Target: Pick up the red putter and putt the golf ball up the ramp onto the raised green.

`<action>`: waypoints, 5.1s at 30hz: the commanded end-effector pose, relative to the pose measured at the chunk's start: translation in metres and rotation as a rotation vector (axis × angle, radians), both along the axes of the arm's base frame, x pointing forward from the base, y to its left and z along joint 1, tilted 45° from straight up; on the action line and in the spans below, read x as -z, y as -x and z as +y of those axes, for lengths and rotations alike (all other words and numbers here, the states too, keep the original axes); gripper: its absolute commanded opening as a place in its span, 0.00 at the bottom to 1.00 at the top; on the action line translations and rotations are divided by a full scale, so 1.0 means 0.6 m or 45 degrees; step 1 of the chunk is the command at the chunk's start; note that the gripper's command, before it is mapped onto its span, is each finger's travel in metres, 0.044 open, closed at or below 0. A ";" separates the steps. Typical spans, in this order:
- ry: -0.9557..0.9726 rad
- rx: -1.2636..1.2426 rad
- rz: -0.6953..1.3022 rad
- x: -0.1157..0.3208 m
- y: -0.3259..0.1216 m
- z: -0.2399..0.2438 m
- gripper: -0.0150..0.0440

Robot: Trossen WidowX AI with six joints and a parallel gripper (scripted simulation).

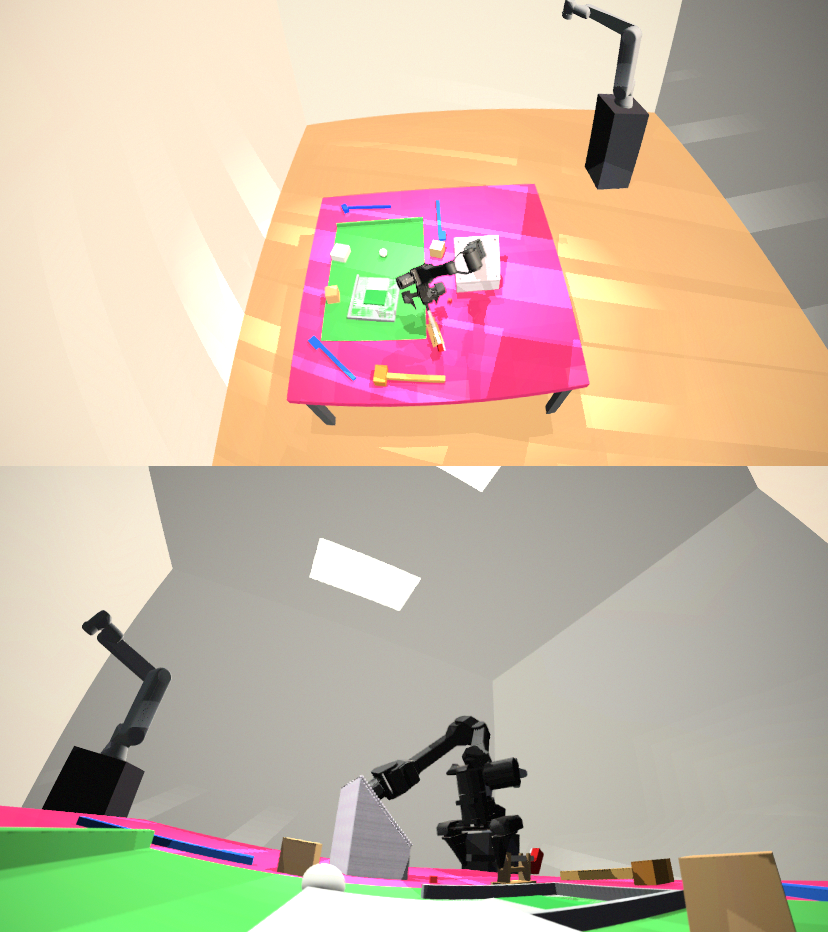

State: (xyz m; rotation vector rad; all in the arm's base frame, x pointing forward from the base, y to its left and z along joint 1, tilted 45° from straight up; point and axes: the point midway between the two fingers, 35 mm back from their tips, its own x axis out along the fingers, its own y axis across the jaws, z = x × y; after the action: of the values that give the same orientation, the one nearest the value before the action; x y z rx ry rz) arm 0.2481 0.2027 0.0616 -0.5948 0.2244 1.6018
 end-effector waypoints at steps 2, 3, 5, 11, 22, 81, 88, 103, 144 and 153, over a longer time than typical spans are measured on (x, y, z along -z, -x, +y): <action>0.007 0.004 0.014 0.014 0.003 0.008 1.00; 0.007 0.005 0.014 0.015 0.003 0.010 1.00; 0.007 0.005 0.014 0.019 0.003 0.014 1.00; 0.000 -0.002 0.003 0.014 0.001 0.014 0.91; 0.000 -0.002 0.003 0.014 0.001 0.014 0.42; 0.195 0.590 0.614 0.037 -0.081 -0.268 0.25; 0.227 0.791 0.841 0.088 -0.087 -0.334 0.25; 0.247 1.195 1.341 0.200 -0.055 -0.466 0.25; 0.200 1.572 1.912 0.381 0.036 -0.514 0.25; 0.199 1.571 1.912 0.398 0.035 -0.497 0.25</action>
State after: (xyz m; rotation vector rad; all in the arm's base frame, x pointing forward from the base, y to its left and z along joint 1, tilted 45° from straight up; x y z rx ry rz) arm 0.2266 -0.0997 -0.1748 0.6953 1.4913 0.4915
